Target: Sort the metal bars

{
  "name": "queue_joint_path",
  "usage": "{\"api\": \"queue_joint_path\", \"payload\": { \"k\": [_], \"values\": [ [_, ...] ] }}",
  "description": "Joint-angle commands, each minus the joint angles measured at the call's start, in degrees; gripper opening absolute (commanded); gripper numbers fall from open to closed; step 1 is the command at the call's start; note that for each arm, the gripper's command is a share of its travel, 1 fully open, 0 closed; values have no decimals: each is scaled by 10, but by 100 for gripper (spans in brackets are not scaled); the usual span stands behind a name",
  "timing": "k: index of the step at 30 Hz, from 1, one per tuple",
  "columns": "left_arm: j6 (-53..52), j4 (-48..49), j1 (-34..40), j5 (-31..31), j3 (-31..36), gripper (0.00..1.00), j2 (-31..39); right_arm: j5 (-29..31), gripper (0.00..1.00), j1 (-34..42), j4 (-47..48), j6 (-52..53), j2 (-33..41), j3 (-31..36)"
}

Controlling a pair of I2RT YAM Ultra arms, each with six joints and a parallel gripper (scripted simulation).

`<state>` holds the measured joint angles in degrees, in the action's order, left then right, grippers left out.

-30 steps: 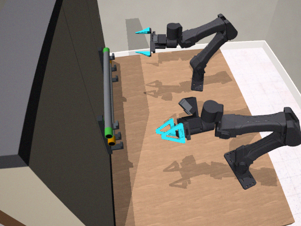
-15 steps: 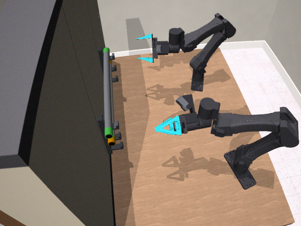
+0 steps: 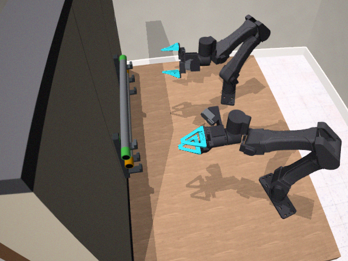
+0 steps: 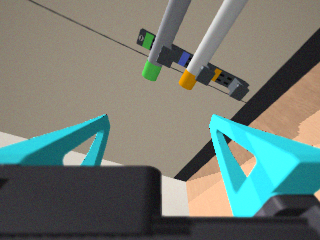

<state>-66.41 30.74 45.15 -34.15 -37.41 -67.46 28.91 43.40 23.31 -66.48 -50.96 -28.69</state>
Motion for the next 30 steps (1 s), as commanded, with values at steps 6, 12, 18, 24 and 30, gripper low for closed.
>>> {"api": "queue_joint_path", "payload": {
  "k": [6,12,18,24,30],
  "values": [
    [-60,42,29,-26,6,100,-24,33,100,36,34,-62,-9,11],
    [-103,60,51,-41,5,100,-48,54,100,67,49,-105,-21,18],
    [-137,74,69,-54,2,100,-68,72,100,92,61,-139,-34,23],
    [-170,89,87,-67,-1,100,-90,91,100,116,76,-171,-49,27],
    [-208,103,107,-81,-8,100,-116,112,100,145,90,-208,-68,30]
  ]
}}
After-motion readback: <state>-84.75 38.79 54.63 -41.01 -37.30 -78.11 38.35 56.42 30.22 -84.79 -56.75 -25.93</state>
